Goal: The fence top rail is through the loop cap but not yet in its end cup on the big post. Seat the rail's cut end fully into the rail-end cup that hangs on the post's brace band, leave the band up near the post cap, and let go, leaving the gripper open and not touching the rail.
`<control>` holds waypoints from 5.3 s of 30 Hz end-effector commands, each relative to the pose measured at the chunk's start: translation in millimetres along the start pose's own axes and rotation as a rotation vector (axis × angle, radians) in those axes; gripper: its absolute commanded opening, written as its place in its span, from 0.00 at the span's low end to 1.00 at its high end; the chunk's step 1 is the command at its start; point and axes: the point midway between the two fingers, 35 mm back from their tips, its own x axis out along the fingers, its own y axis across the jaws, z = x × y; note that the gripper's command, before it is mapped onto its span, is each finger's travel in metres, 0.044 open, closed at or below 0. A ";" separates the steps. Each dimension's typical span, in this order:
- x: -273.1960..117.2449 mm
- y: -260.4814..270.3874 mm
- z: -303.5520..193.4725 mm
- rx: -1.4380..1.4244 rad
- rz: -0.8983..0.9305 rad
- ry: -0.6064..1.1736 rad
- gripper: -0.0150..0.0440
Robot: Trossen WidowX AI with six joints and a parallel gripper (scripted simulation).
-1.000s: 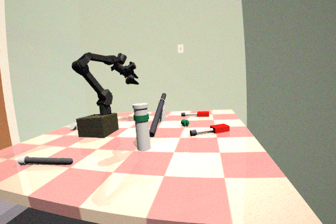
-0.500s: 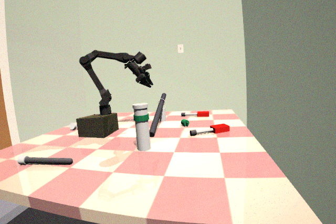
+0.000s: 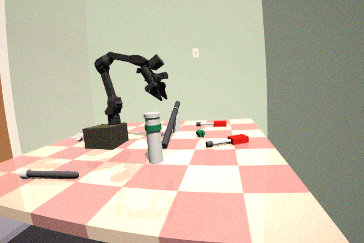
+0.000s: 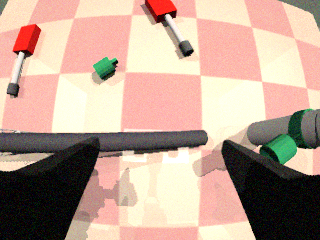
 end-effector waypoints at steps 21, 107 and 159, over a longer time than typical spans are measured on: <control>8.3 -129.3 -17.9 -1.249 0.169 0.012 1.00; 88.5 -178.4 -62.9 -1.966 0.180 -0.171 1.00; 110.2 -167.7 -48.9 -1.796 0.093 -0.090 0.25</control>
